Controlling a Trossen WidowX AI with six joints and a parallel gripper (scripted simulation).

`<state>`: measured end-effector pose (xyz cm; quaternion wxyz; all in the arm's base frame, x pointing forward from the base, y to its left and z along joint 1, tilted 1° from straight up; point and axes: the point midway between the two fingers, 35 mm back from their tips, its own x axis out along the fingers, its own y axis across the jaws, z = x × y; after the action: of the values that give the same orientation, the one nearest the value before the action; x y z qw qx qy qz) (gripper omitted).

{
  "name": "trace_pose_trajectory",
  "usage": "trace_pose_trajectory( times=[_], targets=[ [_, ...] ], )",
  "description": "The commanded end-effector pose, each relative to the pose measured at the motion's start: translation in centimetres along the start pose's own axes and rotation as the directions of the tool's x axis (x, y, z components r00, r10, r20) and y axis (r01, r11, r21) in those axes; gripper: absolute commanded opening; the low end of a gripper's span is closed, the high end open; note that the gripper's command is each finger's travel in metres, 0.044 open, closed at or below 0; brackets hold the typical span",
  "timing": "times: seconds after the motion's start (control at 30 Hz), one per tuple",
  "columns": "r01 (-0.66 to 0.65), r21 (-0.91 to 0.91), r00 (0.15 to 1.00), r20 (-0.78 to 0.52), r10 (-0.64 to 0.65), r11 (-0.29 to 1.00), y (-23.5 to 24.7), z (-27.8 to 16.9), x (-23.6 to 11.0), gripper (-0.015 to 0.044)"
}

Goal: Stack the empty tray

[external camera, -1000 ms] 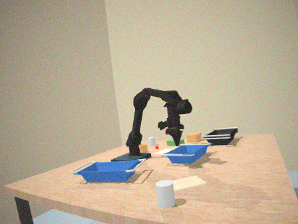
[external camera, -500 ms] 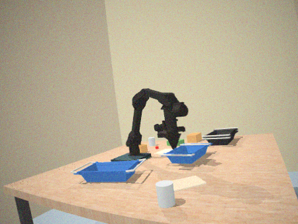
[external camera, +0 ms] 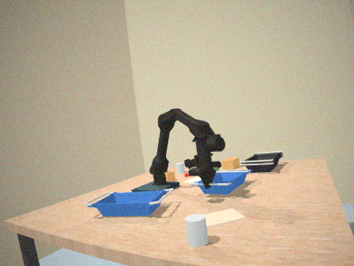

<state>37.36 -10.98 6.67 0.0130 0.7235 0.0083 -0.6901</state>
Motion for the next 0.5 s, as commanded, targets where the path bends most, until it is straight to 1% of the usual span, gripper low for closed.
trace_pose_trajectory(
  times=[0.0,0.1,0.27,0.47],
  targets=[
    [0.006,0.003,1.000,0.002,-0.006,1.000,-0.1,0.1,0.8,0.0082],
    [0.006,0.003,1.000,0.002,-0.006,1.000,-0.2,0.1,0.6,0.0082],
    [0.007,0.003,1.000,0.002,-0.007,1.000,-1.4,0.1,-1.7,0.0082],
    [0.008,0.003,1.000,0.002,-0.008,1.000,-2.6,0.1,-2.5,0.0082]
  ],
)
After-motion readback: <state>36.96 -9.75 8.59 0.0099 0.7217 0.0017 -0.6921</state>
